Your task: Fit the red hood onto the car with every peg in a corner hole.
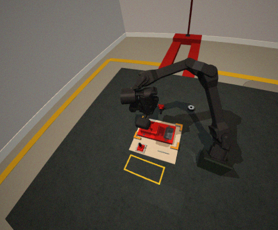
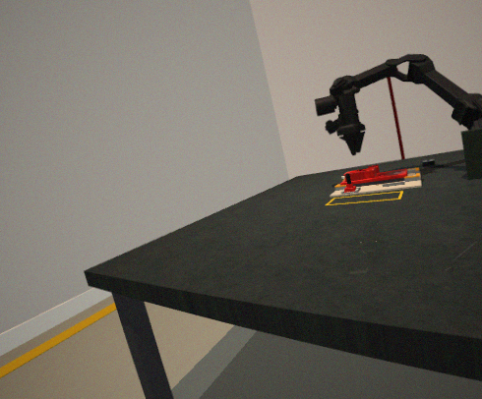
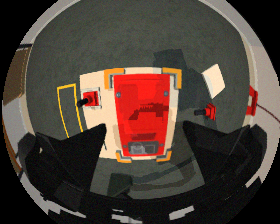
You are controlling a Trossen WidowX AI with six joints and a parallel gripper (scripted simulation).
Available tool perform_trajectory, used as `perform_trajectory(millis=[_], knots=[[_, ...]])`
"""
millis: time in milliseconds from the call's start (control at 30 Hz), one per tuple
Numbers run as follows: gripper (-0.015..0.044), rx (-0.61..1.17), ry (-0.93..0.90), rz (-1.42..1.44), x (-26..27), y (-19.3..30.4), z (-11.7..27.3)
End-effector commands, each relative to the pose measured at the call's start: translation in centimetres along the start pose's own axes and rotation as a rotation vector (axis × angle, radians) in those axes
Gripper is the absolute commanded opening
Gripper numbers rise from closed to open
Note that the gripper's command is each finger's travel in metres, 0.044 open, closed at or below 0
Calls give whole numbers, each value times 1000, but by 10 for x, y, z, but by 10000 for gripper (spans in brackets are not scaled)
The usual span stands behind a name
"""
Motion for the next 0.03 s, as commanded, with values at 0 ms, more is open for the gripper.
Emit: perform_trajectory(millis=[0], knots=[[440, 4, -4, -2, 0, 0, 0]])
Point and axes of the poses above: the point midway between the two fingers, 35 mm back from their tips, its own z axis back along the fingers, its own x axis across the jaws, y = z × x, the point moved 7 cm from there along z, back along the fingers, and after that the axes turned 10 degrees about -z, right-handed, at the moved point
